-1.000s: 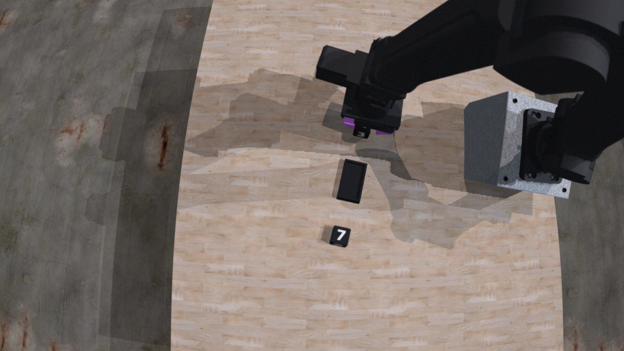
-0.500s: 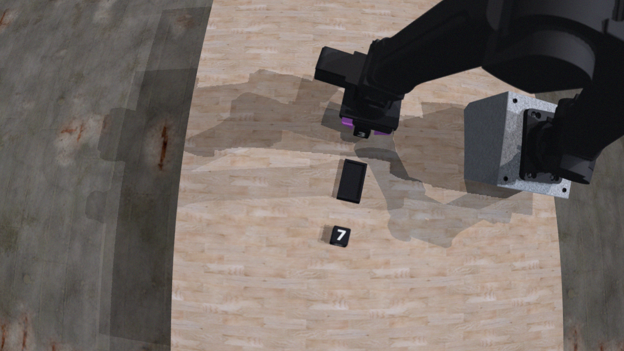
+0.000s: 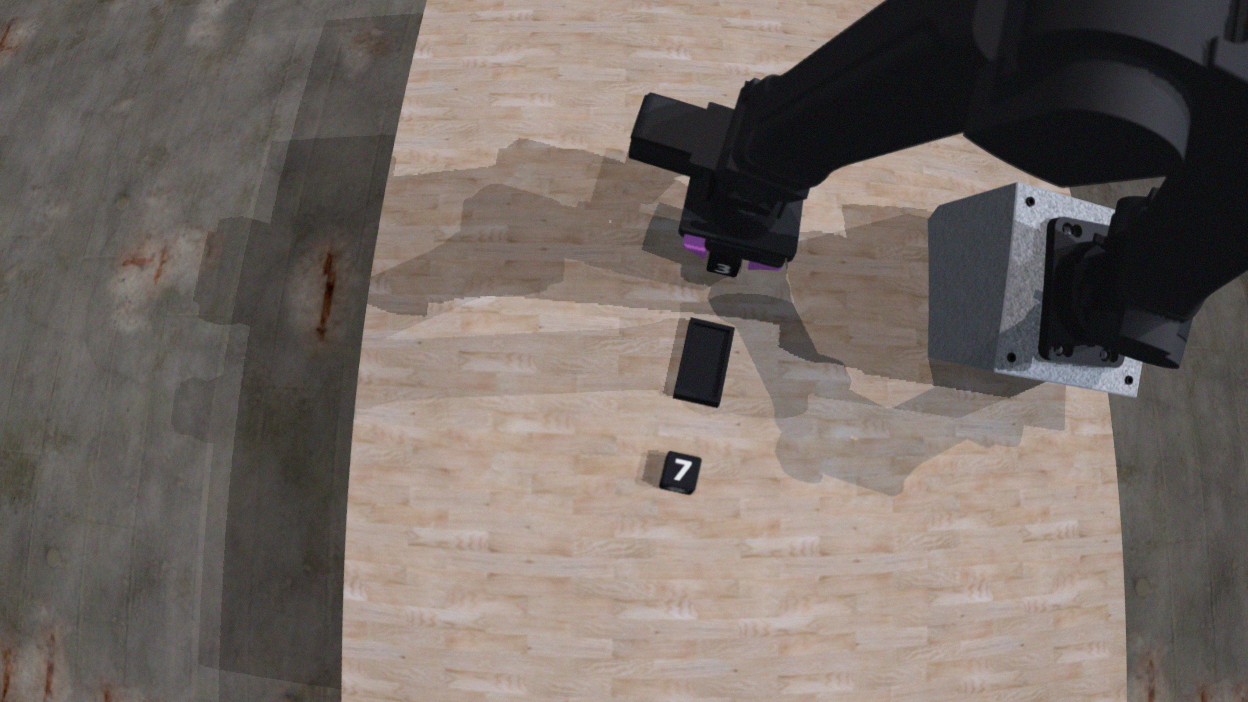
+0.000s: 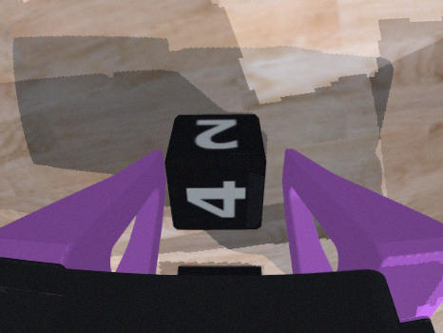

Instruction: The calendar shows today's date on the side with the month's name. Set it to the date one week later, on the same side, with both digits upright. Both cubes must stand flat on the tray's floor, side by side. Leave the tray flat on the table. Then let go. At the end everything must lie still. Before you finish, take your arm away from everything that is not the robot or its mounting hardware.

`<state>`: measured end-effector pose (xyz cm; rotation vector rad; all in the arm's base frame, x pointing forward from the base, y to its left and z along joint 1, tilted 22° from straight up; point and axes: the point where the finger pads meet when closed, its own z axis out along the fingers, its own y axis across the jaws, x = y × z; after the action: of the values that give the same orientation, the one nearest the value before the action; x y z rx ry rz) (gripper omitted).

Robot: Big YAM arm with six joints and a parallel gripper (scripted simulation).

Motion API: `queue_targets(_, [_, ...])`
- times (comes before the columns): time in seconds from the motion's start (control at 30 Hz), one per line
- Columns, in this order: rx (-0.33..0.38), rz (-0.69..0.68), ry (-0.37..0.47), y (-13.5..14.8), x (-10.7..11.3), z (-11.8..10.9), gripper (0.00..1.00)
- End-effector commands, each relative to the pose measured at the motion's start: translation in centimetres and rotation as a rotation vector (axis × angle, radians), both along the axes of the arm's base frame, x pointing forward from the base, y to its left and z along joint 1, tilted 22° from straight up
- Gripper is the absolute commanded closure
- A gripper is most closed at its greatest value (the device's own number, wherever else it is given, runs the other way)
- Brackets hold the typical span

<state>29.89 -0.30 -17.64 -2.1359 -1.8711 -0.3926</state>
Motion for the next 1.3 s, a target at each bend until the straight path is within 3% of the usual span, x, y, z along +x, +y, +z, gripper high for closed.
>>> queue_targets(0.0, [-0.004, -0.005, -0.016, 0.02, 1.19, 0.20, 0.55])
queue_targets(0.43, [-0.004, -0.005, -0.016, 0.02, 1.19, 0.20, 0.55])
queue_targets(0.47, [-0.004, -0.005, -0.016, 0.02, 1.19, 0.20, 0.74])
queue_targets(1.27, [-0.004, -0.006, -0.016, 0.00, 1.19, 0.20, 0.74])
